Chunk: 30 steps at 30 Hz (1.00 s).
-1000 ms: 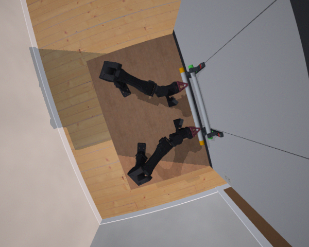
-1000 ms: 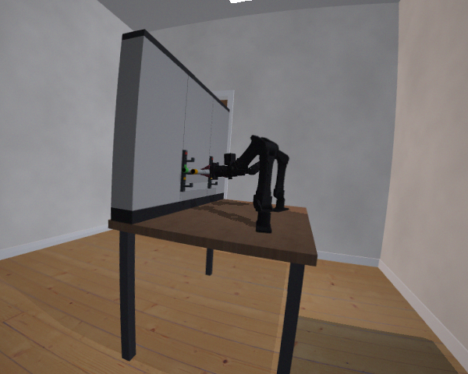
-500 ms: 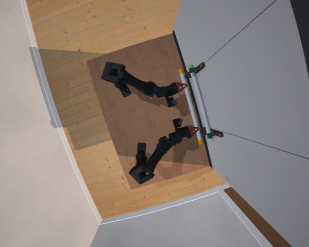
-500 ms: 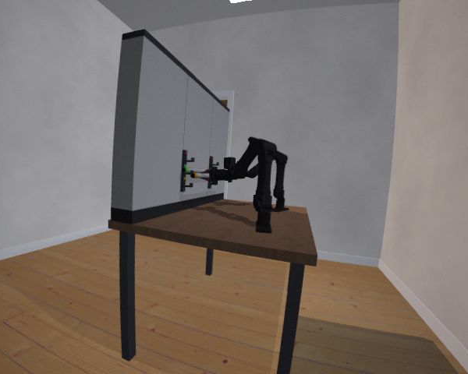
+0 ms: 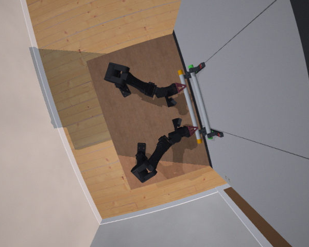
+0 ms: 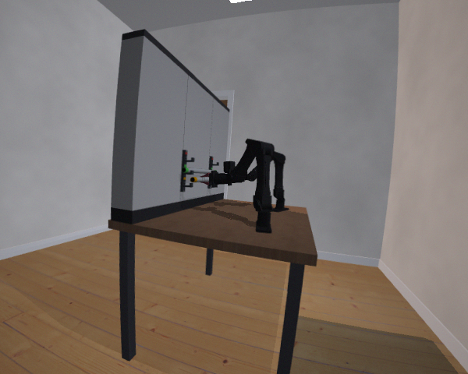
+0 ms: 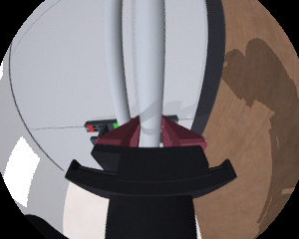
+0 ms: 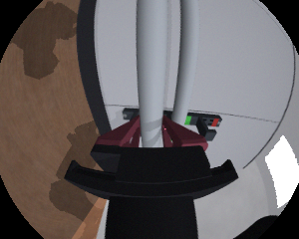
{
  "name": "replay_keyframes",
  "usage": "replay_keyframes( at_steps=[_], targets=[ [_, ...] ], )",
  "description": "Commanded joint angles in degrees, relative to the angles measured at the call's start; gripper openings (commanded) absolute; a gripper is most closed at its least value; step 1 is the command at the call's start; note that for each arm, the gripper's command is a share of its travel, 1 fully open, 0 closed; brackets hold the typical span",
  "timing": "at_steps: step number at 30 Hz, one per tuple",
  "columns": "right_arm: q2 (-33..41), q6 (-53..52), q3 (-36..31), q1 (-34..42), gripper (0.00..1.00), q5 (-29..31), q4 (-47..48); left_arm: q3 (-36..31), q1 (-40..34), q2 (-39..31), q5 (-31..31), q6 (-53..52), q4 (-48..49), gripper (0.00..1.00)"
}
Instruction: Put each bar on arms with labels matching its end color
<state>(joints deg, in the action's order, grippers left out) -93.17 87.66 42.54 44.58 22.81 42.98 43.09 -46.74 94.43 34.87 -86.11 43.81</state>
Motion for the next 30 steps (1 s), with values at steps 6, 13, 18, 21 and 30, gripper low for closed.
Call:
replay_keyframes(
  at_steps=[6,13,18,21,30],
  targets=[
    [-0.2,2.3,2.0,-0.6,0.0,0.4,5.6,1.7,0.8,0.2,0.6,-3.7,5.7,0.0],
    [-1.1,2.3,2.9,-1.0,0.0,0.1,5.7,2.5,1.3,1.1,0.1,-3.7,5.8,0.0],
    [-1.3,2.3,3.8,-1.2,0.0,-0.2,5.1,3.3,1.7,1.2,-0.2,-3.8,5.2,0.0],
    [-1.6,2.3,4.7,-1.4,0.0,-0.4,4.5,4.1,1.9,1.4,-0.5,-3.8,4.7,0.0],
    [-2.6,2.4,7.1,-1.9,0.0,-1.0,3.1,6.3,2.7,2.2,-1.4,-3.9,3.4,0.0]
  ],
)
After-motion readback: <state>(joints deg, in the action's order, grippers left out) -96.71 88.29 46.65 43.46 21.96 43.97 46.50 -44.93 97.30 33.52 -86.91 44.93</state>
